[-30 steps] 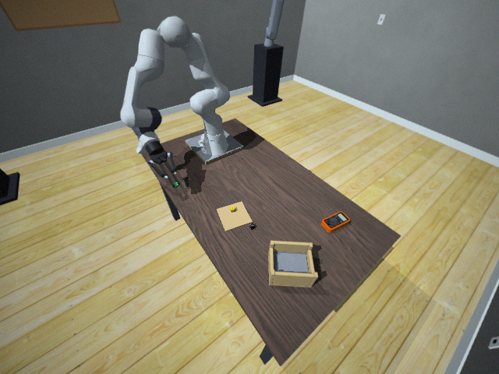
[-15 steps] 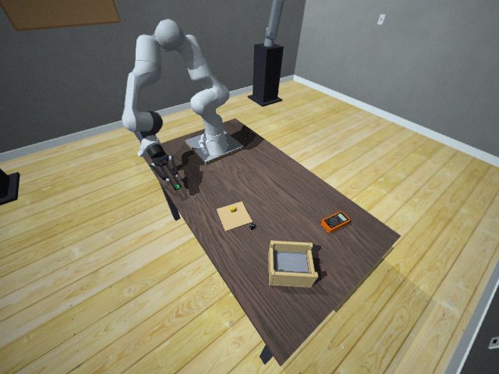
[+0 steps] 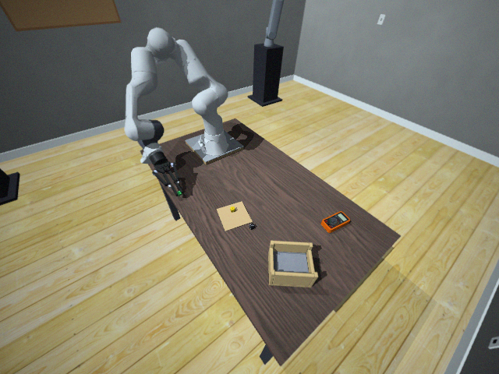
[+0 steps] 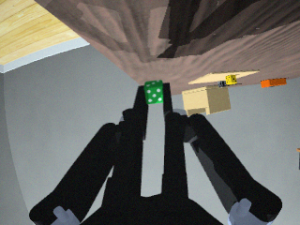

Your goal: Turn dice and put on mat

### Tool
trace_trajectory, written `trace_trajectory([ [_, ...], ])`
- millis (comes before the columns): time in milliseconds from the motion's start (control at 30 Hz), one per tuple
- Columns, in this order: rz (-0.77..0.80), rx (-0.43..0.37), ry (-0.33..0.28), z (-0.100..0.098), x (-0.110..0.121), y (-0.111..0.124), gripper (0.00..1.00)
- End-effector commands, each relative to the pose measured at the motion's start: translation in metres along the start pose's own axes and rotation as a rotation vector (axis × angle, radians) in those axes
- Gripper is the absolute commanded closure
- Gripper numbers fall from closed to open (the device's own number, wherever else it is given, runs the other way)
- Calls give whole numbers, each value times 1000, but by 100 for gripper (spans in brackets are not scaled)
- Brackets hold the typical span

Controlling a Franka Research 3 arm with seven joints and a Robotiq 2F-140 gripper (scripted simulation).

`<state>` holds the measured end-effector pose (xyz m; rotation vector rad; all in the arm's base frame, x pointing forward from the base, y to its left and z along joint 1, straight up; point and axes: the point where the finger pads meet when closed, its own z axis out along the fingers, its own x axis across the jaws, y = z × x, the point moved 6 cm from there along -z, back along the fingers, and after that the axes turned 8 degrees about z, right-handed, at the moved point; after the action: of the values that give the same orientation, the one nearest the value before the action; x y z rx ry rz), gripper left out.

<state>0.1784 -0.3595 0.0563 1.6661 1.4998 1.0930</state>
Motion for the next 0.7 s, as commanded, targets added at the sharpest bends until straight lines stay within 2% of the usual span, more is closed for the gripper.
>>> trace_trajectory([
  [0, -39, 17, -10, 2, -6, -11, 82],
  [667, -39, 17, -10, 3, -7, -13, 82],
])
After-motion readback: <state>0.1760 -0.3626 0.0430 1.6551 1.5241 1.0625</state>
